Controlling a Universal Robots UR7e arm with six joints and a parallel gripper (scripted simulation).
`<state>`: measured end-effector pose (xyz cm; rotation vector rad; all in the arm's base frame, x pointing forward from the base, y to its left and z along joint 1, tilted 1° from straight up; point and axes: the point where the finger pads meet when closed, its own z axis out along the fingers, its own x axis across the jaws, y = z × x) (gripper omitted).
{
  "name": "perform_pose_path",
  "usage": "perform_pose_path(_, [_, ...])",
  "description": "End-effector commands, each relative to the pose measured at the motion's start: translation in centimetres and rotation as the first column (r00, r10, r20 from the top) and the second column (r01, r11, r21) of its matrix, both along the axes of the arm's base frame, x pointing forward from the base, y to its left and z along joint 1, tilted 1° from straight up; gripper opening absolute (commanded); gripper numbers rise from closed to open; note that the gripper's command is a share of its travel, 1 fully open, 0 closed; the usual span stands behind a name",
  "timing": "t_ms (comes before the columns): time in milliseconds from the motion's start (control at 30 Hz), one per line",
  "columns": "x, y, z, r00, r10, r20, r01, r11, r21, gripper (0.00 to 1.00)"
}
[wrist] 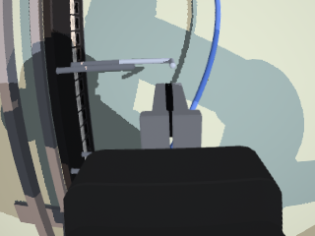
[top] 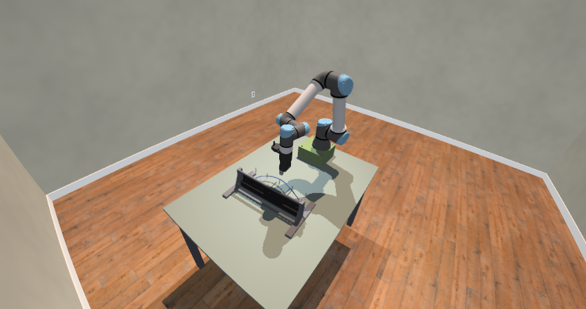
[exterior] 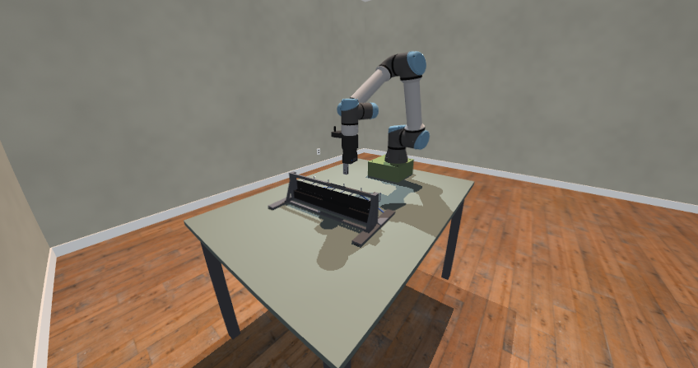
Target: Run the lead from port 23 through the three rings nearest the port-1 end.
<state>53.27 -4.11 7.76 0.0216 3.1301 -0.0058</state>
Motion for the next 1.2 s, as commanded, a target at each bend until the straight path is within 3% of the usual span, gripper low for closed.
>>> perform_pose_path(0, [-3.5,-4.8,-0.1,1.000,0.004,0.001,-0.004,1.000,-0.001,0.00])
perform_pose_path(167, [-5.4,-7.0,-0.2,1.000,0.007,0.001,-0.007,1.000,-0.001,0.00])
perform_pose_path(367, [-5.6,-7.2,-0.3,1.000,0.007,0.001,-0.007,1.000,-0.001,0.00])
perform_pose_path(400, [-5.6,-7.2,-0.3,1.000,0.007,0.001,-0.007,1.000,-0.001,0.67])
perform_pose_path(1167, [-5.6,-7.2,-0.3,1.000,0.007,0.001,-0.007,1.000,-0.001,0.67])
